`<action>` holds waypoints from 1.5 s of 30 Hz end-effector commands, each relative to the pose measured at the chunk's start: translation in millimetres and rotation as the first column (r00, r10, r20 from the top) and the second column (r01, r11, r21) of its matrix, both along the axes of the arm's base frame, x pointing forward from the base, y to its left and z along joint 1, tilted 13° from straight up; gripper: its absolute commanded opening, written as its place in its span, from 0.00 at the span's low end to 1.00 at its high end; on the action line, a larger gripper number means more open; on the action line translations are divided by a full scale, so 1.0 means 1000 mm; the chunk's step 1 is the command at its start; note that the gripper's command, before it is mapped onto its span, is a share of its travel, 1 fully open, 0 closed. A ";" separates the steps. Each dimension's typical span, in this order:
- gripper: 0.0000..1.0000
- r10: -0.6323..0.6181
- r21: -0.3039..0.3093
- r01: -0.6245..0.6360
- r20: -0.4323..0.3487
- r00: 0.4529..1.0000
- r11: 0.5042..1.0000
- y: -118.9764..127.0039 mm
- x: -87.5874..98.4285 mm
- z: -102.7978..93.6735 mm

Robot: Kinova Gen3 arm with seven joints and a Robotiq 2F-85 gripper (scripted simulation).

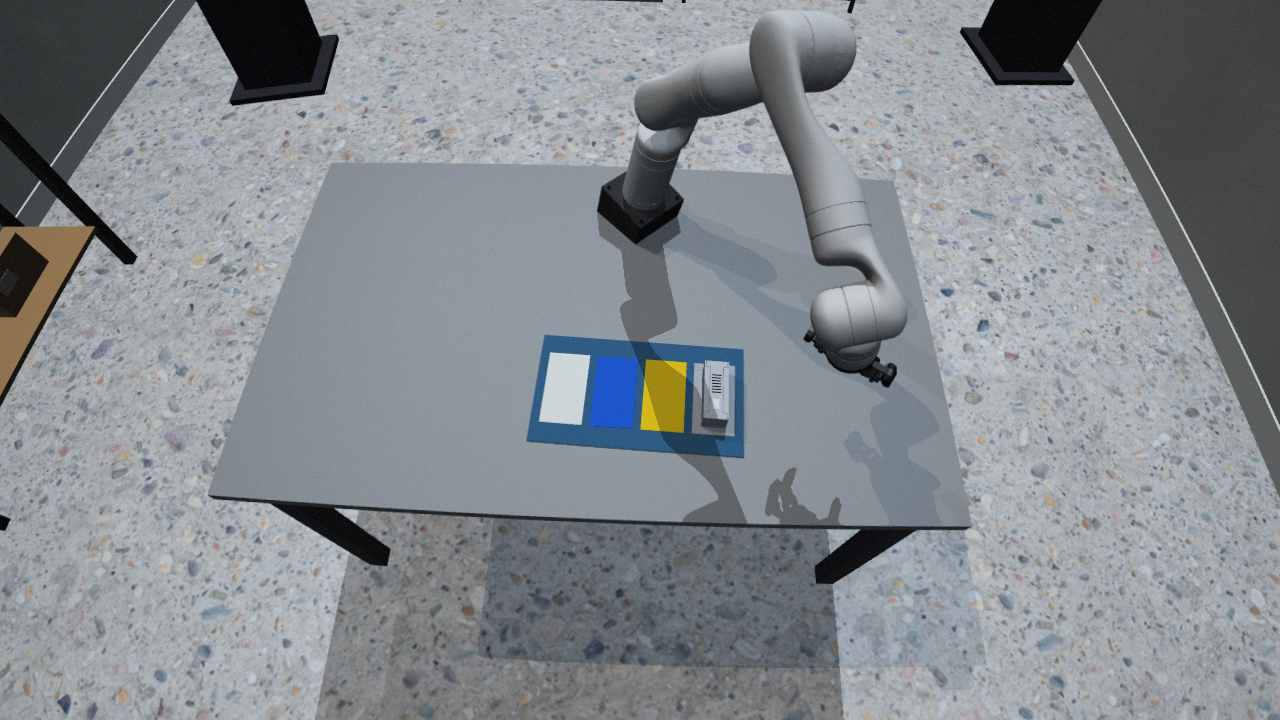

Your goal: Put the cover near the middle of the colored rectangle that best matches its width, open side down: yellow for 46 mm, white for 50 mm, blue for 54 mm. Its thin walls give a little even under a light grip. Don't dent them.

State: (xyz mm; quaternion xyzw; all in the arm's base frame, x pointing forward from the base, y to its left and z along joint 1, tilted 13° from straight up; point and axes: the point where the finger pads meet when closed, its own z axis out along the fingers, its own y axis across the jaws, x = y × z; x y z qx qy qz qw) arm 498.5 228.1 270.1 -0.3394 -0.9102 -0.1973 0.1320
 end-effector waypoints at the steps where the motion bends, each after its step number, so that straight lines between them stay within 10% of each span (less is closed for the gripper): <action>1: 1.00 0.004 -0.005 -0.004 0.015 1.000 1.000 -0.003 0.001 -0.004; 11: 1.00 0.059 -0.067 -0.052 0.113 0.992 0.996 -0.034 0.005 -0.047; 25: 1.00 0.338 -0.310 -0.244 0.298 0.893 0.919 -0.127 -0.018 -0.141; 45: 1.00 0.478 -0.415 -0.332 0.323 0.817 0.847 -0.161 -0.038 -0.166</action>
